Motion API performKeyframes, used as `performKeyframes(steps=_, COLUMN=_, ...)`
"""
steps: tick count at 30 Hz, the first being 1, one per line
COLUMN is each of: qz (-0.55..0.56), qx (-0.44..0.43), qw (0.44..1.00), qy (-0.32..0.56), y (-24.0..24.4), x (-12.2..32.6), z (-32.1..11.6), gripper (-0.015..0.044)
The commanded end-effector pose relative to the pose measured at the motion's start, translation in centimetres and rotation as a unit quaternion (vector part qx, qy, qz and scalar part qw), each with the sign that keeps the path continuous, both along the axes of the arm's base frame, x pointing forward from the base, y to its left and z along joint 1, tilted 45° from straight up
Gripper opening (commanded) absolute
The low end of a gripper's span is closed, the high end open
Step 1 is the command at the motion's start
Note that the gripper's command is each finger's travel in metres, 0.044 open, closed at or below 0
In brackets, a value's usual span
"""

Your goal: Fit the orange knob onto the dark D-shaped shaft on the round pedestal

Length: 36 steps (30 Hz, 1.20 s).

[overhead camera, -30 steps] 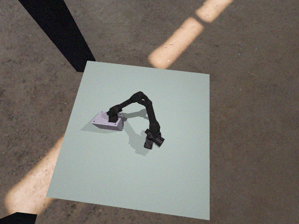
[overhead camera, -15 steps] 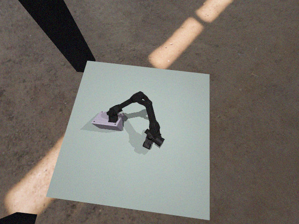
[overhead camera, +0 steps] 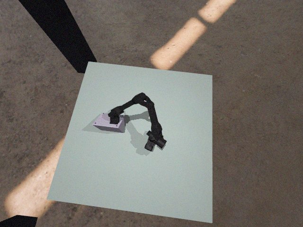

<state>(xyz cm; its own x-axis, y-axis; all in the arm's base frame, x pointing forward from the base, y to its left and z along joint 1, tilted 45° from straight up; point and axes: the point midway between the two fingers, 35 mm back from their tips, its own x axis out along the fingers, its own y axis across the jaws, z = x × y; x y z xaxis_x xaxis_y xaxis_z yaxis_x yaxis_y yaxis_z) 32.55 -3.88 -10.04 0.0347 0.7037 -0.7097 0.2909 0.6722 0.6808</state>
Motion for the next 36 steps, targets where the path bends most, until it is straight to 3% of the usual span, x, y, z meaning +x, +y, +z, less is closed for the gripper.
performKeyframes(steps=1, qz=-0.002, qx=0.001, qw=1.0, qy=0.002, y=0.09, x=0.03, z=-0.02, gripper=0.0)
performKeyframes(steps=10, qz=-0.005, qx=0.001, qw=1.0, qy=0.005, y=-0.24, x=0.08, z=0.33, gripper=0.0)
performKeyframes(steps=17, qz=-0.076, qx=0.005, qw=0.994, qy=0.075, y=-0.2, x=0.06, z=0.16, gripper=0.0)
performKeyframes(steps=36, qz=-0.076, qx=0.005, qw=0.994, qy=0.075, y=0.06, x=0.03, z=-0.01, gripper=0.0)
